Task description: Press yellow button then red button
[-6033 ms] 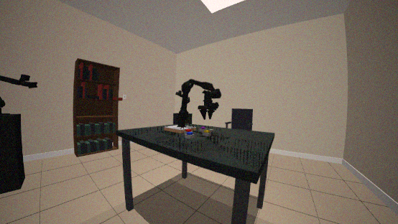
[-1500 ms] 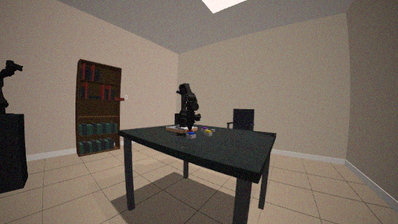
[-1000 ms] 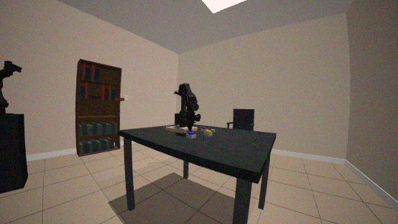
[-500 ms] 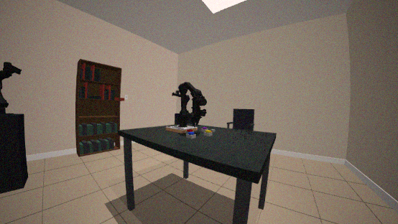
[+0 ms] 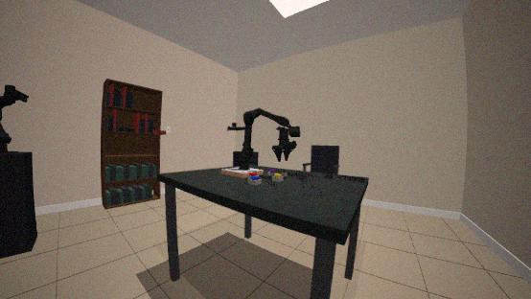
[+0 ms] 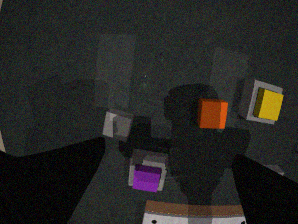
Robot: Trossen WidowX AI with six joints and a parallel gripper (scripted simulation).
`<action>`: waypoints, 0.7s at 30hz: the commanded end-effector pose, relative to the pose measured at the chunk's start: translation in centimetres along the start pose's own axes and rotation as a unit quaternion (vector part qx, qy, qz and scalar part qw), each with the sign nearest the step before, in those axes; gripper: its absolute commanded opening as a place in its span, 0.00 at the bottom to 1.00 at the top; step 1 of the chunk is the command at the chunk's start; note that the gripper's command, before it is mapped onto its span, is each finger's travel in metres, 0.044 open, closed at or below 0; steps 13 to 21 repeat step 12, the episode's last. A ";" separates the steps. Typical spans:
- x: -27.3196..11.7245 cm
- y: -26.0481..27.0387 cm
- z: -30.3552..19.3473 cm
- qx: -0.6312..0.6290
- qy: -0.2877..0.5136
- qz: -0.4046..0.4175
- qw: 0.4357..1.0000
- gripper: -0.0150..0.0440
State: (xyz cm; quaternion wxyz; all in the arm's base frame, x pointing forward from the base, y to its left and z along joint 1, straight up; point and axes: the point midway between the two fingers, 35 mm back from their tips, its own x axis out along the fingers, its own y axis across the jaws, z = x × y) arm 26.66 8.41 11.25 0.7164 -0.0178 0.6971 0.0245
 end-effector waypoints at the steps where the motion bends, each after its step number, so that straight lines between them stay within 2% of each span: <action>1: -0.9 4.7 -0.2 0.004 0.001 0.001 1.000 0.93; 8: -2.2 12.6 -2.5 0.010 0.002 0.003 1.000 0.93; 21: -2.3 12.8 -2.6 0.010 0.002 0.003 1.000 0.93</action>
